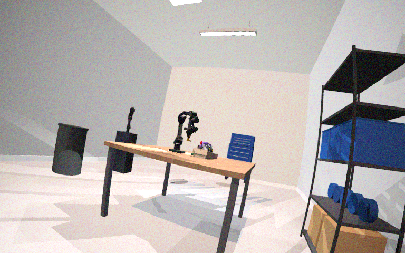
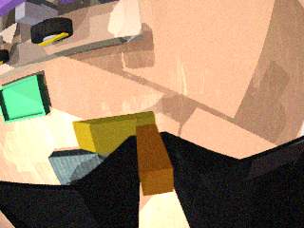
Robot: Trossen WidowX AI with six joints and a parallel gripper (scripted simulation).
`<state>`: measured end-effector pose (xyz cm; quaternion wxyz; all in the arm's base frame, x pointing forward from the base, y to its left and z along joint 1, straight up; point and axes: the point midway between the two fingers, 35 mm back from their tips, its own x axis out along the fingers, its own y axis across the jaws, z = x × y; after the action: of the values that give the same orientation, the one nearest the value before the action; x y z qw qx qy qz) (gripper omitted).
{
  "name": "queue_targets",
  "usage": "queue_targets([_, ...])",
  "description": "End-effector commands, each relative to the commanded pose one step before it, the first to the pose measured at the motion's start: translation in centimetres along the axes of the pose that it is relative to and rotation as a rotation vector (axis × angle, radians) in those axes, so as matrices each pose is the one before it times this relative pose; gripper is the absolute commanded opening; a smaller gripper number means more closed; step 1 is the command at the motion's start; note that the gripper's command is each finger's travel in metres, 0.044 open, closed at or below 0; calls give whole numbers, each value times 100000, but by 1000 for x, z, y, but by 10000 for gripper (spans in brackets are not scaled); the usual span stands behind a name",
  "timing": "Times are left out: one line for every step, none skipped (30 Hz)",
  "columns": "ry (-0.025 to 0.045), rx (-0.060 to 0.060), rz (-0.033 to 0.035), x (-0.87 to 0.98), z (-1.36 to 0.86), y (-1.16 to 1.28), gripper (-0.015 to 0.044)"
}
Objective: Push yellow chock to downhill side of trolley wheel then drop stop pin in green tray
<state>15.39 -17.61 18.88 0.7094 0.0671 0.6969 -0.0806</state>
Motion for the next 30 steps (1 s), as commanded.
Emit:
queue_targets([-680,-10979,108,-63,84,14,0])
queue_targets([15,-3409,20,0,1,-1,0])
queue_targets([15,-3412,20,0,1,-1,0])
queue_targets([11,-3377,20,0,0,-1,0])
queue_targets([11,-3380,20,0,0,-1,0])
queue_targets([10,-3375,20,0,0,-1,0])
queue_targets([9,-3380,21,0,0,-1,0])
queue_targets([7,-3368,21,0,0,-1,0])
queue_targets([6,-3373,21,0,0,-1,0])
queue_targets([5,-3367,21,0,0,-1,0])
queue_targets([5,-3374,21,0,0,-1,0])
queue_targets([2,-3362,21,0,0,-1,0])
queue_targets([2,-3369,21,0,0,-1,0])
queue_targets([1,-3362,21,0,0,-1,0])
queue_targets([0,-3369,21,0,0,-1,0])
queue_targets([-1,-3365,22,0,0,-1,0])
queue_targets([-2,-3372,22,0,0,-1,0])
queue_targets([-3,-3366,22,0,0,-1,0])
queue_targets([-4,-3372,22,0,0,-1,0])
queue_targets([-6,-3364,23,0,0,-1,0])
queue_targets([-6,-3371,23,0,0,-1,0])
queue_targets([-7,-3365,22,0,0,-1,0])
queue_targets([-8,-3371,22,0,0,-1,0])
queue_targets([-9,-3365,22,0,0,-1,0])
queue_targets([-9,-3371,21,0,0,-1,0])
queue_targets([-10,-3365,21,0,0,-1,0])
queue_targets([-11,-3372,21,0,0,-1,0])
queue_targets([-11,-3366,20,0,0,-1,0])
queue_targets([-12,-3372,20,0,0,-1,0])
queue_targets([-13,-3366,20,0,0,-1,0])
